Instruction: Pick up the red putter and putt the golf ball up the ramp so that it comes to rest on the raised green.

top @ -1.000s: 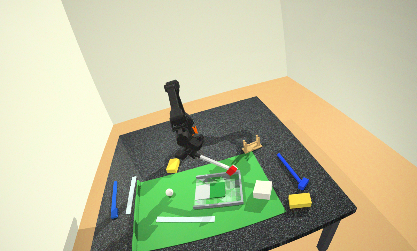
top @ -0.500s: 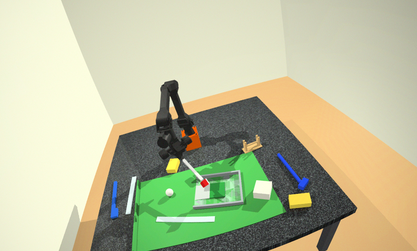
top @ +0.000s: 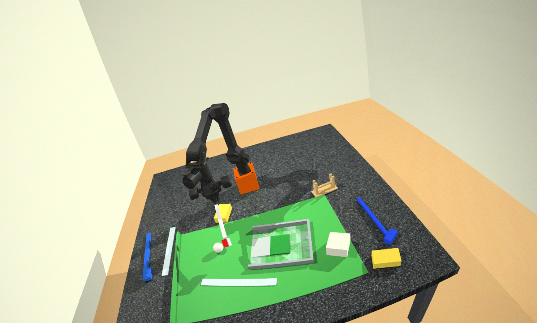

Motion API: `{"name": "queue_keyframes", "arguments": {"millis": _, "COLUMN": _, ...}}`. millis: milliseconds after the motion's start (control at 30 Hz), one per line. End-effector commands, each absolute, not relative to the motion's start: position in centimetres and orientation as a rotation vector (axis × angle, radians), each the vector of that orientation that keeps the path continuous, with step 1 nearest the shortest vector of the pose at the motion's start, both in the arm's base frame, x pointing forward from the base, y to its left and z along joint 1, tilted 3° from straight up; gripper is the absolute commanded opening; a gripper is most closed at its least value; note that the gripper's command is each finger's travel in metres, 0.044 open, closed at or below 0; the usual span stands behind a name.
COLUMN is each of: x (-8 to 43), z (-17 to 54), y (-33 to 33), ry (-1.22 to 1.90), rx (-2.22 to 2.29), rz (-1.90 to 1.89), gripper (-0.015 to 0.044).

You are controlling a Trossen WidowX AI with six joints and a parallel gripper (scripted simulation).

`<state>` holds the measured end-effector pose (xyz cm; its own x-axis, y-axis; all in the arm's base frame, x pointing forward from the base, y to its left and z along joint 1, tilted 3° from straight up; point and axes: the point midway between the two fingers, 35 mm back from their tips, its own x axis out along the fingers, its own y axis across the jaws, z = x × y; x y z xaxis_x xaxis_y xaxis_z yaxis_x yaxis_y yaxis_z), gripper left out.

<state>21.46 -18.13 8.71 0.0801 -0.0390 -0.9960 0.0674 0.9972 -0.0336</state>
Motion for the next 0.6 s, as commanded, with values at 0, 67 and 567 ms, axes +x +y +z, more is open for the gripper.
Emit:
{"name": "queue_keyframes", "arguments": {"millis": 0, "x": 19.9, "z": 9.1, "y": -19.6, "ry": 1.488, "rx": 0.092, "rz": -0.165, "gripper": 0.0000}}
{"name": "queue_keyframes", "arguments": {"millis": 67, "x": 19.0, "z": 9.2, "y": -20.2, "ry": 1.491, "rx": 0.126, "rz": -0.203, "gripper": 0.0000}}
{"name": "queue_keyframes", "arguments": {"millis": 567, "x": 15.8, "z": 9.1, "y": -22.4, "ry": 1.495, "rx": 0.254, "rz": -0.344, "gripper": 0.0000}}
